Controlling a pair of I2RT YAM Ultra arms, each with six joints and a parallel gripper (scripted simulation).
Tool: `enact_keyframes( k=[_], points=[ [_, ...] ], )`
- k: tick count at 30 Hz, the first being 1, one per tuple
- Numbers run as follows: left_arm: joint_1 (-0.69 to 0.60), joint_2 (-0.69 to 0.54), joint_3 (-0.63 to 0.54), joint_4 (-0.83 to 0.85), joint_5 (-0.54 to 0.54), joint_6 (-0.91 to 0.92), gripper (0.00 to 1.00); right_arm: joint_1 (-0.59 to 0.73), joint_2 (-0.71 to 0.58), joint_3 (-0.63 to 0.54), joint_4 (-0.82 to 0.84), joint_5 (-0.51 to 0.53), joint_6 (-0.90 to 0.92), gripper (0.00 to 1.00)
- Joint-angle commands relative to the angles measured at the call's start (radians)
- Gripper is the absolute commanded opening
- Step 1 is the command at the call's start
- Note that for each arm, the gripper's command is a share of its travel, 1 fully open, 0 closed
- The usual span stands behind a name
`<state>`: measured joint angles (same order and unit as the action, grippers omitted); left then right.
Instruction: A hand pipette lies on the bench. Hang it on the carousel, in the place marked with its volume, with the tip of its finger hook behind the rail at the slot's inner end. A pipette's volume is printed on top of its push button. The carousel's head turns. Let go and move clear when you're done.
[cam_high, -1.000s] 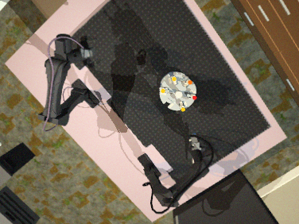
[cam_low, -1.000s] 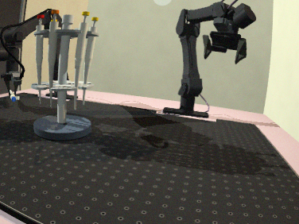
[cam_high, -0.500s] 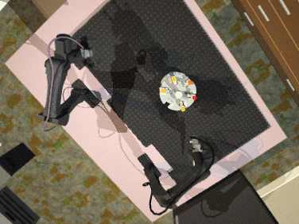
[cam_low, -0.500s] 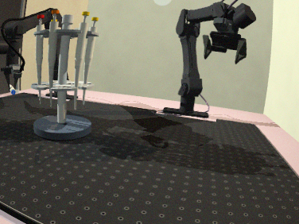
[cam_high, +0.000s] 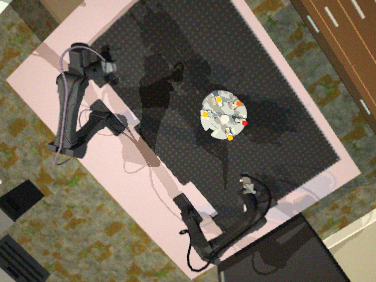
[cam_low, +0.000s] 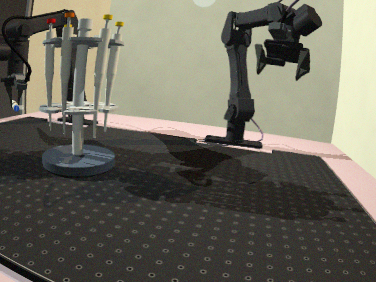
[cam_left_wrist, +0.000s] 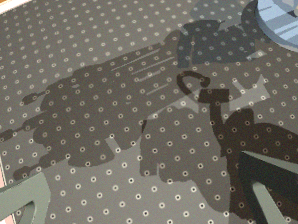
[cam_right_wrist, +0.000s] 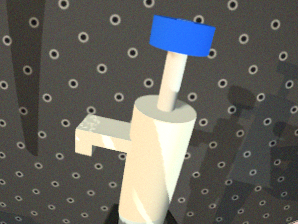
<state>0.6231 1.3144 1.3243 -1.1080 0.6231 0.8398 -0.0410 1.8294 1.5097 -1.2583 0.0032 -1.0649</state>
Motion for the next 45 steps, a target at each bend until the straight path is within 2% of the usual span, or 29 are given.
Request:
enact_keyframes(
  k=[1, 6, 18, 19, 21, 25, 32, 35, 37, 45],
  points=[
    [0.009, 0.001, 0.015, 0.012, 0.021, 0.007, 1.00, 0.008, -0.045, 0.045, -0.045, -0.012, -0.001, 0.12],
    [0.009, 0.001, 0.015, 0.012, 0.021, 0.007, 1.00, 0.008, -0.046, 0.073, -0.073, -0.012, 0.000, 0.12],
    [0.009, 0.001, 0.015, 0.012, 0.021, 0.007, 1.00, 0.002, -0.026, 0.057, -0.064, -0.003, 0.000, 0.12],
    [0.009, 0.001, 0.015, 0.012, 0.021, 0.007, 1.00, 0.019, -0.053, 0.065, -0.073, -0.013, 0.014, 0.12],
    [0.009, 0.001, 0.015, 0.012, 0.021, 0.007, 1.00, 0.033, -0.064, 0.009, -0.072, -0.012, 0.028, 0.12],
    [0.009, 0.001, 0.015, 0.012, 0.021, 0.007, 1.00, 0.066, -0.094, -0.027, -0.067, -0.013, 0.060, 0.12],
    [0.009, 0.001, 0.015, 0.012, 0.021, 0.007, 1.00, 0.128, -0.142, -0.079, -0.040, -0.014, 0.122, 0.12],
    [0.009, 0.001, 0.015, 0.012, 0.021, 0.007, 1.00, 0.139, -0.153, -0.047, -0.038, -0.011, 0.133, 0.12],
    [0.009, 0.001, 0.015, 0.012, 0.021, 0.007, 1.00, 0.157, -0.161, -0.100, -0.043, -0.009, 0.151, 0.12],
    [0.009, 0.001, 0.015, 0.012, 0.021, 0.007, 1.00, 0.235, -0.206, -0.148, -0.047, -0.010, 0.229, 0.12]
  ],
)
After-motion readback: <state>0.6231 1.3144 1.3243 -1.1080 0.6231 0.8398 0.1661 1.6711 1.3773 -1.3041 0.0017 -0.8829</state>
